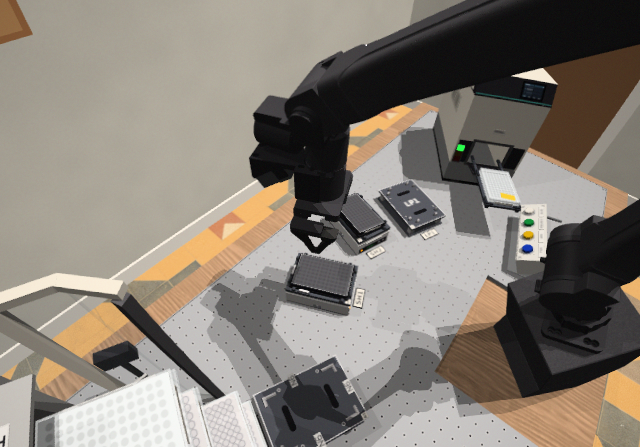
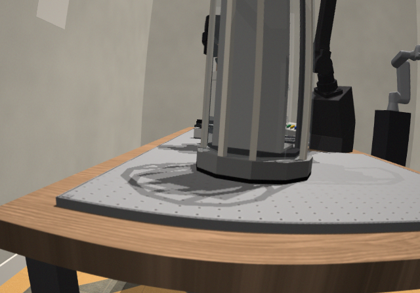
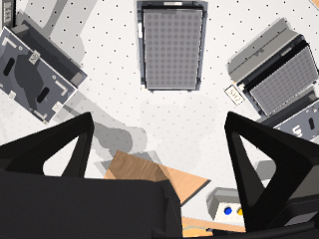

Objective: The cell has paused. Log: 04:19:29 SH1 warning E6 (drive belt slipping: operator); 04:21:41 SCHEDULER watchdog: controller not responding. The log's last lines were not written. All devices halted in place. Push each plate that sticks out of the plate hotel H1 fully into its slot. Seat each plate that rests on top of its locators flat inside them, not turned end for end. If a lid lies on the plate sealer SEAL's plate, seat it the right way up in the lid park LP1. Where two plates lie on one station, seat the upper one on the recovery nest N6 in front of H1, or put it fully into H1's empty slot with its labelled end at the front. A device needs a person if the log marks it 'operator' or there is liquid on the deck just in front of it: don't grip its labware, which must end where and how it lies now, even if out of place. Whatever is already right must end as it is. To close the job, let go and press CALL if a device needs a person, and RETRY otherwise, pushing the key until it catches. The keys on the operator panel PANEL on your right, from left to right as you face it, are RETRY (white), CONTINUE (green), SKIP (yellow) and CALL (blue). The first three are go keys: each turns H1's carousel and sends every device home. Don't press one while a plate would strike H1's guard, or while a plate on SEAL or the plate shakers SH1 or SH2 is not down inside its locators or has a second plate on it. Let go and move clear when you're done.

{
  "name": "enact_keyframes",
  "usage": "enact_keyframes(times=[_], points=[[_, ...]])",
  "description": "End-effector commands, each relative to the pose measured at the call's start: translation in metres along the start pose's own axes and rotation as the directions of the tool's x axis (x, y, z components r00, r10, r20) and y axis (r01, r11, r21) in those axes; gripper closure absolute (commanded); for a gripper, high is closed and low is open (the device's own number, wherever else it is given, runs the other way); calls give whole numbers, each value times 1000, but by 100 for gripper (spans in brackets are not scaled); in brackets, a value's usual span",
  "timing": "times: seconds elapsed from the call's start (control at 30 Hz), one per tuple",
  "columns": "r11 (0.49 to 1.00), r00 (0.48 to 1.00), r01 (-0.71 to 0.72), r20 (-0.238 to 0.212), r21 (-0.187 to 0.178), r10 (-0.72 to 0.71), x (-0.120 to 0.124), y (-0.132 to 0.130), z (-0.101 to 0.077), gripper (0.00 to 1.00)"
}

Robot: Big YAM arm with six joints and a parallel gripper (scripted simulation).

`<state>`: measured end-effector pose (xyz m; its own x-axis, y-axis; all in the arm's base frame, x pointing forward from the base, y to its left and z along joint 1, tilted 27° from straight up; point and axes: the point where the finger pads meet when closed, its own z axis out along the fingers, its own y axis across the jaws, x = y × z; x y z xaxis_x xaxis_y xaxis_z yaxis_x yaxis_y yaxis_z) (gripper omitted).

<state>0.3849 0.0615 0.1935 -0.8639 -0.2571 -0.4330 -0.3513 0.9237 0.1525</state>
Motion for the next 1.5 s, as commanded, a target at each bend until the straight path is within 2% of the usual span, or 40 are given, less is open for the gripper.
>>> enact_keyframes(times=[0.0, 0.33, 0.43, 0.5, 0.67, 0.73, 0.97, 1.23, 1.3, 1.47], points=[[1000, 999, -20, 33, 7, 20, -4, 13, -7, 0], [1000, 999, -22, 32, 4, 21, -1, 40, -7, 0], [997, 997, 70, 32, 7, -71, -1, 42, -7, 0], [995, 995, 94, 29, 18, -94, -1, 32, -7, 0], [976, 976, 216, 23, 13, -216, -1, 36, -5, 0], [976, 976, 216, 23, 13, -216, -1, 36, -5, 0], [928, 928, 372, 20, 16, -372, -1, 36, -5, 0], [843, 843, 538, 17, 19, -538, 0, 36, -5, 0], [843, 843, 538, 17, 19, -538, 0, 36, -5, 0], [775, 775, 632, 15, 21, -632, 0, 36, -5, 0]])
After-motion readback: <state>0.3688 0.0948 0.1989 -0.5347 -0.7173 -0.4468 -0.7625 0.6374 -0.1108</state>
